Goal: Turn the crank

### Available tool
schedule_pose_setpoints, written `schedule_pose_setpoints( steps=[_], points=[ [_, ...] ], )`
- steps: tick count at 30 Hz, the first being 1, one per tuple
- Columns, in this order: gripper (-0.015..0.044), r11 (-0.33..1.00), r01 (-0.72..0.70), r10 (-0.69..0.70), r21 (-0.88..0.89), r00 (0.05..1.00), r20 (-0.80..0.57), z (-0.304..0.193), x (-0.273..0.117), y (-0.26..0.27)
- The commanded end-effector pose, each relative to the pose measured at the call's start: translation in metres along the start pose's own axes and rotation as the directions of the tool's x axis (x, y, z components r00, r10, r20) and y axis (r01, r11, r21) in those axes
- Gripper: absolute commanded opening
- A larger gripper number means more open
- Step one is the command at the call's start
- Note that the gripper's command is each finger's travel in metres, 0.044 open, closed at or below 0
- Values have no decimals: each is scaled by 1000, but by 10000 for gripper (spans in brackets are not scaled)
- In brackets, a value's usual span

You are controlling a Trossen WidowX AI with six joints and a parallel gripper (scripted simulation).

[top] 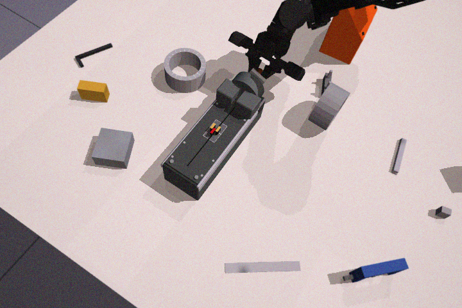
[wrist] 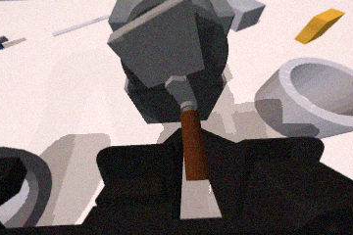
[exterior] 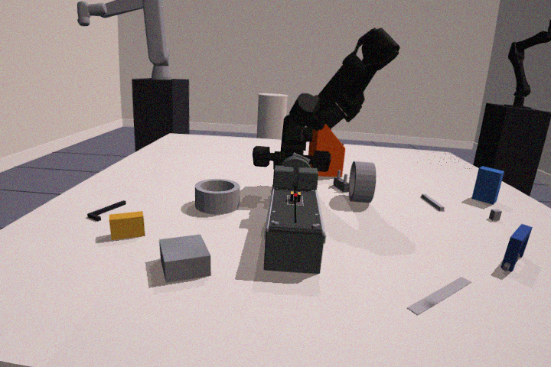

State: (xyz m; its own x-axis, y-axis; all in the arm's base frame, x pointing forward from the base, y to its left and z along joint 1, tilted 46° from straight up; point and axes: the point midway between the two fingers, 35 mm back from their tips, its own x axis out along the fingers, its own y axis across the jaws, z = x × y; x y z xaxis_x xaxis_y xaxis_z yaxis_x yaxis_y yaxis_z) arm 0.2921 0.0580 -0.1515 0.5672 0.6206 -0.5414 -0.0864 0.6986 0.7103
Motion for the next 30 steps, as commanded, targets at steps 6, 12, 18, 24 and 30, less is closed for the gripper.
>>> schedule_pose_setpoints(
  steps=[6,12,18,24,30],
  points=[
    [0,1000,-18,18,-8,1000,-12,-2,2,12],
    [0,1000,-18,18,-8,1000,-12,-2,2,15],
    [0,1000,-18,18,-8,1000,-12,-2,1,18],
    [0,1000,-18,18,-7,1000,-12,-1,1,21],
    [0,1000,-18,18,-7,1000,-12,0,0,25]
  ],
)
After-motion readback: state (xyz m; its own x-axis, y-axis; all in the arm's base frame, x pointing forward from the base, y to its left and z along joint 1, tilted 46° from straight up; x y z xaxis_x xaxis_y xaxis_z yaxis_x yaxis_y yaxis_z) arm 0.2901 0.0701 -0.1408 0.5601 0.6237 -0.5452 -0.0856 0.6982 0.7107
